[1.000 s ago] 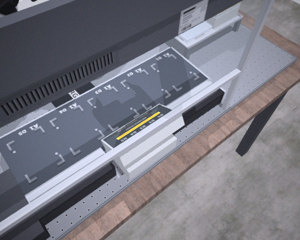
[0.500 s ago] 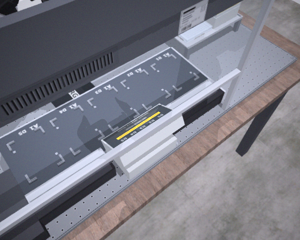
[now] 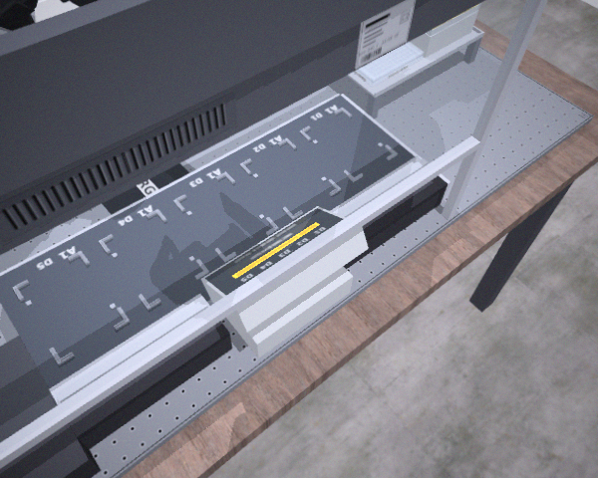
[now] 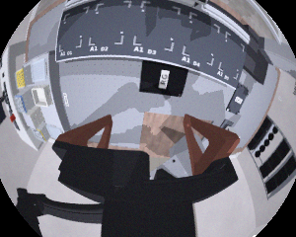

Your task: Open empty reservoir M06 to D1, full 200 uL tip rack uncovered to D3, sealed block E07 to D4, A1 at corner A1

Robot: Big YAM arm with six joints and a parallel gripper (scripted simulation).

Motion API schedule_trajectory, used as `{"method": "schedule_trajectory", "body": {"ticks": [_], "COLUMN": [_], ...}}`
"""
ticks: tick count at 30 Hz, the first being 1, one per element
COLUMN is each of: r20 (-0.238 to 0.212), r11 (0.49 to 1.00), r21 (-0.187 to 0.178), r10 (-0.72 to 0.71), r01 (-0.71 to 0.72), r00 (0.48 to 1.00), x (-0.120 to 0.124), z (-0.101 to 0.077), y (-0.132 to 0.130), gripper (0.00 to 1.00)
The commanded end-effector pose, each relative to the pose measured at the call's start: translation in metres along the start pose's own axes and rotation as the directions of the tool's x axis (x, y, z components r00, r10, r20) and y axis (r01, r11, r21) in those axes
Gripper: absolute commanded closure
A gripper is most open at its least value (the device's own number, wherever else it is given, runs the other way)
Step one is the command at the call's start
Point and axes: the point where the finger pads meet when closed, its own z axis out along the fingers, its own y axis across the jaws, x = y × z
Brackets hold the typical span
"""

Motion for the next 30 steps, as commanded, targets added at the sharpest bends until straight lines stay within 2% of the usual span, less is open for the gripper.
{"method": "schedule_trajectory", "body": {"ticks": [1,13,23,25,30], "r20": [0.007,0.006,0.004,0.004,0.003], "r11": [0.993,0.95,0.869,0.869,0.815], "r21": [0.008,0.009,0.009,0.009,0.009], "r10": [-0.118,-0.313,-0.495,-0.495,-0.579], "r01": [0.118,0.312,0.495,0.495,0.579], "r00": [0.993,0.95,0.869,0.869,0.815], "x": [-0.0058,-0.0057,-0.0056,-0.0056,-0.0056], "z": [-0.0029,-0.0028,-0.0028,-0.0028,-0.0028], "y": [-0.0002,-0.0001,-0.0001,-0.0001,-0.0001], "gripper": [0.0,0.0,0.0,0.0,0.0]}}
